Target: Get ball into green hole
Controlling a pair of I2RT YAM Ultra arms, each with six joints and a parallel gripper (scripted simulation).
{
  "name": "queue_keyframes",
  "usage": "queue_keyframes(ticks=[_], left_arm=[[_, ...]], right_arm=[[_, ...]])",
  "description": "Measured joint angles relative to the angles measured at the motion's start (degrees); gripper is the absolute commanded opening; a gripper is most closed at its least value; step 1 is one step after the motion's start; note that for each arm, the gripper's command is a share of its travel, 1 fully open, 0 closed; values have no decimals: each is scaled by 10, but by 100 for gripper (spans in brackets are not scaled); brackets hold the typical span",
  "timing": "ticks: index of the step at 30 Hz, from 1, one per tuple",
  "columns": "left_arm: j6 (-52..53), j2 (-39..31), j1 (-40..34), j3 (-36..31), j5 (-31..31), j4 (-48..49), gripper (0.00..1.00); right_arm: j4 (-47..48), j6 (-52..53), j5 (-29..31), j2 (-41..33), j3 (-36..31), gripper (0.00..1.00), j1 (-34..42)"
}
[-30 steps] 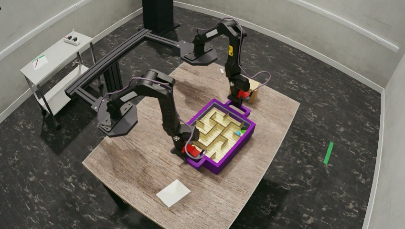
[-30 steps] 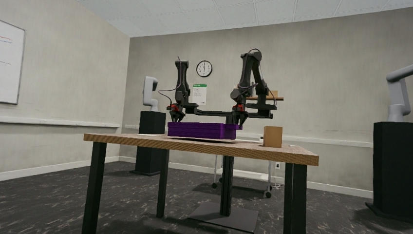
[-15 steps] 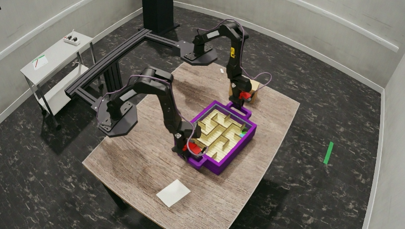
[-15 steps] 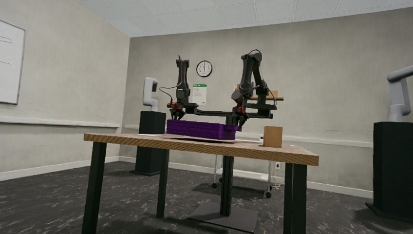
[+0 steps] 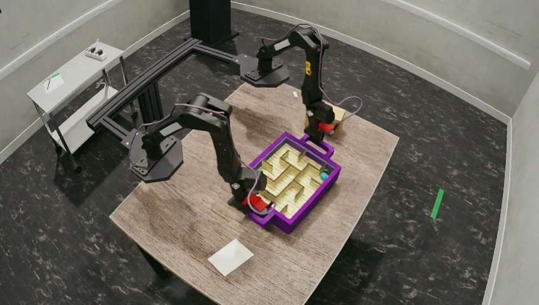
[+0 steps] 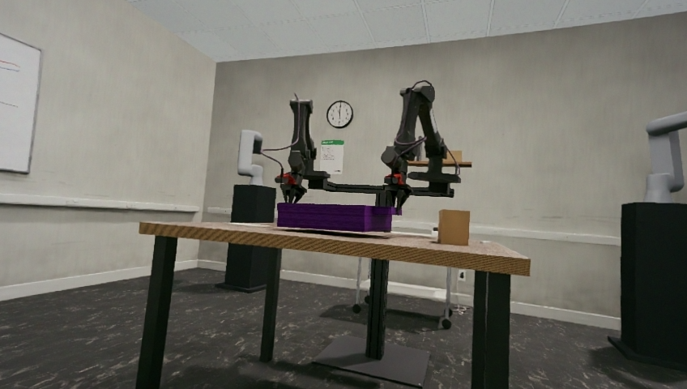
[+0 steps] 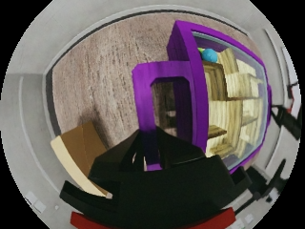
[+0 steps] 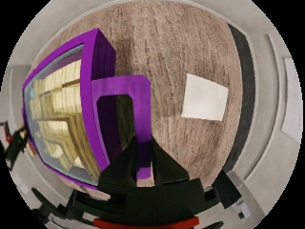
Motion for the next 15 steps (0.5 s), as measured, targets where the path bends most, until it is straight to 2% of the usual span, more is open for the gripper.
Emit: queue_keyframes(ticks=[10, 15], left_arm=[[1, -9, -1, 5, -13, -3, 0], [1, -10, -1, -16, -12, 26, 0]], right_arm=[[11, 0, 3, 0, 5, 0, 0], [26, 3, 11, -1, -7, 0, 7]])
